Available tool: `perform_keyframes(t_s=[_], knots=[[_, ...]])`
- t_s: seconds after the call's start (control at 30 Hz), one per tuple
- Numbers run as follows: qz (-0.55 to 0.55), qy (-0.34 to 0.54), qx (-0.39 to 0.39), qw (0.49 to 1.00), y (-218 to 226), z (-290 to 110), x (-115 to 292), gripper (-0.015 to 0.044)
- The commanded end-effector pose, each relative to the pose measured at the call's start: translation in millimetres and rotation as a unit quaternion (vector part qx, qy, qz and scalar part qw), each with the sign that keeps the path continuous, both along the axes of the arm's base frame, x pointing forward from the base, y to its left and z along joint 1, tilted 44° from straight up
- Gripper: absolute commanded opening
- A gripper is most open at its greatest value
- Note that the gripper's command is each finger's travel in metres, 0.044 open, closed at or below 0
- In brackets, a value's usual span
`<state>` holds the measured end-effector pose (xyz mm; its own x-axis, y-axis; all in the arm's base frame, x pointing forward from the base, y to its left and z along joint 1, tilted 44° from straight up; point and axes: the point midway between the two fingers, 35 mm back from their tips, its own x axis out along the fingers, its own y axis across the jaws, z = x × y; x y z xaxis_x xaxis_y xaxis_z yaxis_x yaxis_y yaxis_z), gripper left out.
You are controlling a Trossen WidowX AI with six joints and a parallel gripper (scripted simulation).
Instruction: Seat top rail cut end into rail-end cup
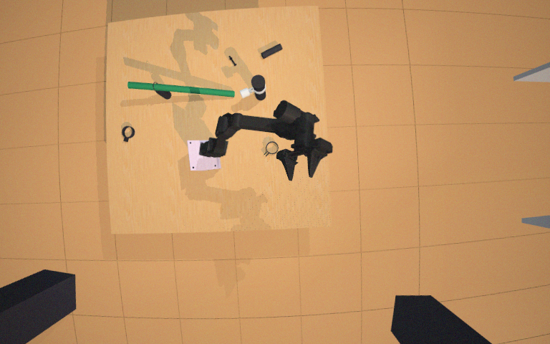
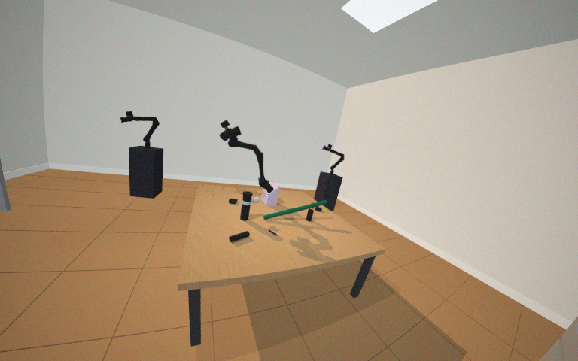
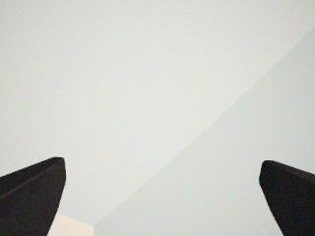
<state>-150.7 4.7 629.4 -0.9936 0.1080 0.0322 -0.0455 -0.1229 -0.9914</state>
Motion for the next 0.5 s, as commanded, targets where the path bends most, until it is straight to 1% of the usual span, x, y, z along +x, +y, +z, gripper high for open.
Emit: perform_keyframes(t_s=[0.0,0.03,0.1,0.23,0.33,0.47], knots=[[0.001,0.000,0.003,1.000,-1.0,0.0,-0.1,0.0426],[0.005,0.000,0.012,1.000,-3.8,0.2,-0.2,0.0440],[0.019,0.003,0.050,0.999,-15.4,0.6,-0.6,0.0440],[0.069,0.020,0.185,0.980,-58.8,0.7,3.3,0.0440],[0.107,0.046,0.292,0.949,-94.6,-0.8,12.7,0.0440],[0.149,0.096,0.424,0.888,-140.6,-5.5,33.7,0.0440]])
